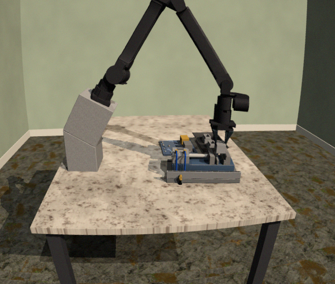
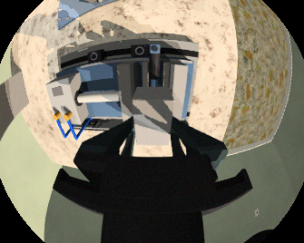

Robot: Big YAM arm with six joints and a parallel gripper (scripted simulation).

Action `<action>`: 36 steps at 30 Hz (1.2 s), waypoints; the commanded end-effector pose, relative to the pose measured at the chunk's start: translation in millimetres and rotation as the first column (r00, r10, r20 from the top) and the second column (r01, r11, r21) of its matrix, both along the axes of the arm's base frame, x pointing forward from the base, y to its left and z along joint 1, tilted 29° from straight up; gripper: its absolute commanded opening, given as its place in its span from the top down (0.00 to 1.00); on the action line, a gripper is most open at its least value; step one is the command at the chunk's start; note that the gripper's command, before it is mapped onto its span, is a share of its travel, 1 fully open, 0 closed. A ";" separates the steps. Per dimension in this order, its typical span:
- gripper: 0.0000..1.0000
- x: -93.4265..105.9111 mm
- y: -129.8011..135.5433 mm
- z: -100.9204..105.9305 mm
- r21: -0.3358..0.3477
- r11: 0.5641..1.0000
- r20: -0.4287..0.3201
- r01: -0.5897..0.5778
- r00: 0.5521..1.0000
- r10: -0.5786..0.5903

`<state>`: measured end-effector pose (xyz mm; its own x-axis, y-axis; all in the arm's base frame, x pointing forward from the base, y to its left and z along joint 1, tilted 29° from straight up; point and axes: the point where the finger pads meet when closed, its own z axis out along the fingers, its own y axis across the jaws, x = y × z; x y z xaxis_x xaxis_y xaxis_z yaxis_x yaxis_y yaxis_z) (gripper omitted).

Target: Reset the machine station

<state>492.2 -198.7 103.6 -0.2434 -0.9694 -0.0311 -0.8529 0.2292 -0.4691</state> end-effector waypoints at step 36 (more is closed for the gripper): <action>1.00 21.2 -4.5 22.6 -0.018 1.000 0.059 0.007 0.998 -0.006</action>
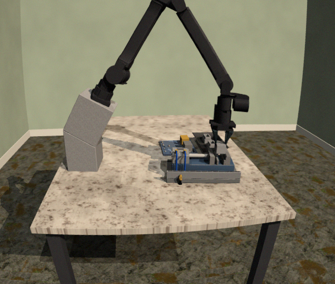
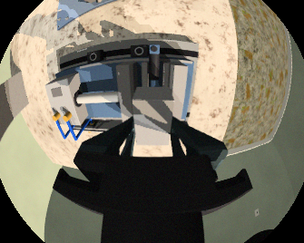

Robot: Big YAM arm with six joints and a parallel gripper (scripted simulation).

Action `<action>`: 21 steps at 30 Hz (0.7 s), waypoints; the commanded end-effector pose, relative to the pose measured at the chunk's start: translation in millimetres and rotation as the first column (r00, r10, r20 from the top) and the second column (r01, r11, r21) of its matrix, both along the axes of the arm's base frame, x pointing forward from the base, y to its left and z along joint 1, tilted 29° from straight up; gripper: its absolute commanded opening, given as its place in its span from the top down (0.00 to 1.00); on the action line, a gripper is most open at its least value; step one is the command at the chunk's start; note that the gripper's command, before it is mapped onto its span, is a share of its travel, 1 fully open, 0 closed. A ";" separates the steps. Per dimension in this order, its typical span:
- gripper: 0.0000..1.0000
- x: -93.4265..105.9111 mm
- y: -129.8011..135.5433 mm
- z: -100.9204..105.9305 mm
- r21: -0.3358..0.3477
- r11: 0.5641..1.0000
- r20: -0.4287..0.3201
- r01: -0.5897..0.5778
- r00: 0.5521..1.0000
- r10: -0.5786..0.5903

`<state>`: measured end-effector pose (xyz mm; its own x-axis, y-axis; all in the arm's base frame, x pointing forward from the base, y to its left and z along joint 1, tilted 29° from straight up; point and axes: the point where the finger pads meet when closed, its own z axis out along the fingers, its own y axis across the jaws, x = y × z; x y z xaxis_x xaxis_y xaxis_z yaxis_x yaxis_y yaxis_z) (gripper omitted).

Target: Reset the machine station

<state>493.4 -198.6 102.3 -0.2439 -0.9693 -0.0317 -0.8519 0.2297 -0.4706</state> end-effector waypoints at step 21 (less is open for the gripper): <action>1.00 19.6 -4.2 21.3 -0.016 1.000 0.051 0.007 0.999 -0.006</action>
<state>493.7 -198.8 102.3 -0.2446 -0.9691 -0.0319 -0.8512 0.2304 -0.4716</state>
